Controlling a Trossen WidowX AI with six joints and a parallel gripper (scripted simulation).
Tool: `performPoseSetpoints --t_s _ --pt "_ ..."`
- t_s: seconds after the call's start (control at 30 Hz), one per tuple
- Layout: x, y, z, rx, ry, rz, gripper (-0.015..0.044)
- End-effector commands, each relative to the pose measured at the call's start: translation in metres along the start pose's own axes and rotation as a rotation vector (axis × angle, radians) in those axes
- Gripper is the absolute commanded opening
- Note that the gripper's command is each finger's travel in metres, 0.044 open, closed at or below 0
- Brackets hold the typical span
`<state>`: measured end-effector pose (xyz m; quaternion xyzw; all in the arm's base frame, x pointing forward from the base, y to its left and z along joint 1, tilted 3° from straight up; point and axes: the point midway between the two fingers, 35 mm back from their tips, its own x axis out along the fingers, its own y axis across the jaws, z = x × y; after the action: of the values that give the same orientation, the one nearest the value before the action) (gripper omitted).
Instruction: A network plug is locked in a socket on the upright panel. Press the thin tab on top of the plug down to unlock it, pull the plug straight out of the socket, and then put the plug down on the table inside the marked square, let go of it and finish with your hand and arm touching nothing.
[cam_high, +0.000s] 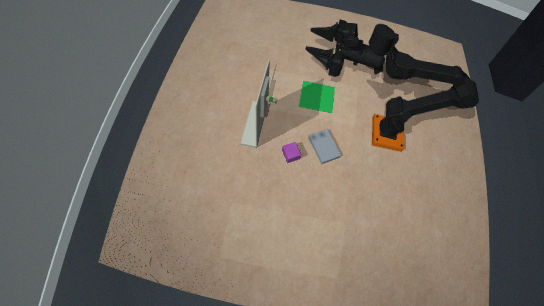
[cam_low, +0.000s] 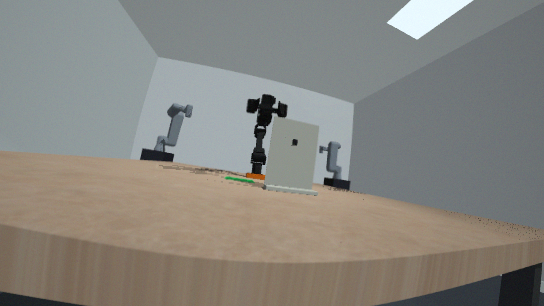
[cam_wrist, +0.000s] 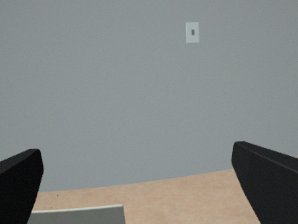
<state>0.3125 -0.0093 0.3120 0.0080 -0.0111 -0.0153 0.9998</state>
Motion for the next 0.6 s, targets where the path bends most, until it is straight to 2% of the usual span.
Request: performPoseSetpoints --t_s 0.0,0.27,0.57 --pt "0.0 0.0 -0.001 0.006 0.001 0.001 0.0374" --pt "0.003 0.017 -0.034 0.257 0.031 0.053 0.0164" --pt "0.001 0.036 -0.074 0.564 0.083 0.104 0.0156"
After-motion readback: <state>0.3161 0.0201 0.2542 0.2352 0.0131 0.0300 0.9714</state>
